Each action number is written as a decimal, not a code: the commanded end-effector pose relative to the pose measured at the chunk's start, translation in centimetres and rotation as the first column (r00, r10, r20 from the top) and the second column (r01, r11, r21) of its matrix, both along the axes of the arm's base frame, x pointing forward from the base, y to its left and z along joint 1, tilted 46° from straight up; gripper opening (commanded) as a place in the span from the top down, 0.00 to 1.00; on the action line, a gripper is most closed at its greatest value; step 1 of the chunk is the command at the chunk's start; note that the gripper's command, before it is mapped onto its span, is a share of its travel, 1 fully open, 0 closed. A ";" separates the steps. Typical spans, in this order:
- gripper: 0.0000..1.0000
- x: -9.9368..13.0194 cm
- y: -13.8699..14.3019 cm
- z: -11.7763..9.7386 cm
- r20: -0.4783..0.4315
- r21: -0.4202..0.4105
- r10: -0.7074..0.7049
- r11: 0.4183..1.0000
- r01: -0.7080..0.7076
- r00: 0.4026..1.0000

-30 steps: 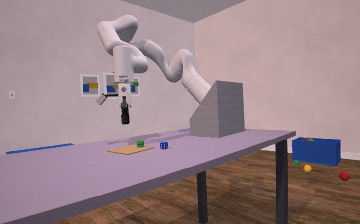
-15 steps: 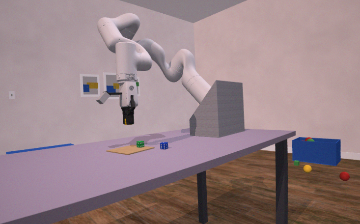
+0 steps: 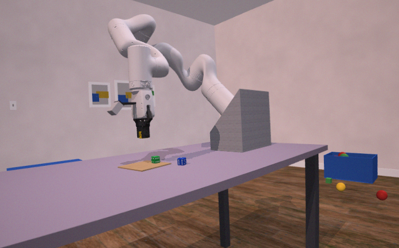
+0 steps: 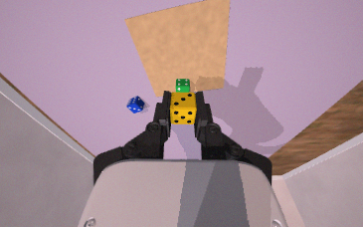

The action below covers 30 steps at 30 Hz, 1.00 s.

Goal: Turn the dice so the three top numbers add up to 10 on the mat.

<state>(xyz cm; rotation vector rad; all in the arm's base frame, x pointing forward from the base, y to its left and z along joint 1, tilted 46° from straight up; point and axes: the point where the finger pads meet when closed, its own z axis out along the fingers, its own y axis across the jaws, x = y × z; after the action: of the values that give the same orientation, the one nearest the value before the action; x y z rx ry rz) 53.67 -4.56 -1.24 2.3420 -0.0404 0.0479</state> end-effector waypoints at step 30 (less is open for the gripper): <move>0.79 0.4 -6.2 -6.1 0.000 0.000 0.001 1.000 -0.001 1.000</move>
<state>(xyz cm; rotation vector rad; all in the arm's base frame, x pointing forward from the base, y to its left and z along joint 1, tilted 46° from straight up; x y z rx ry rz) 53.95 -10.12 -6.64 2.3421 -0.0399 0.0458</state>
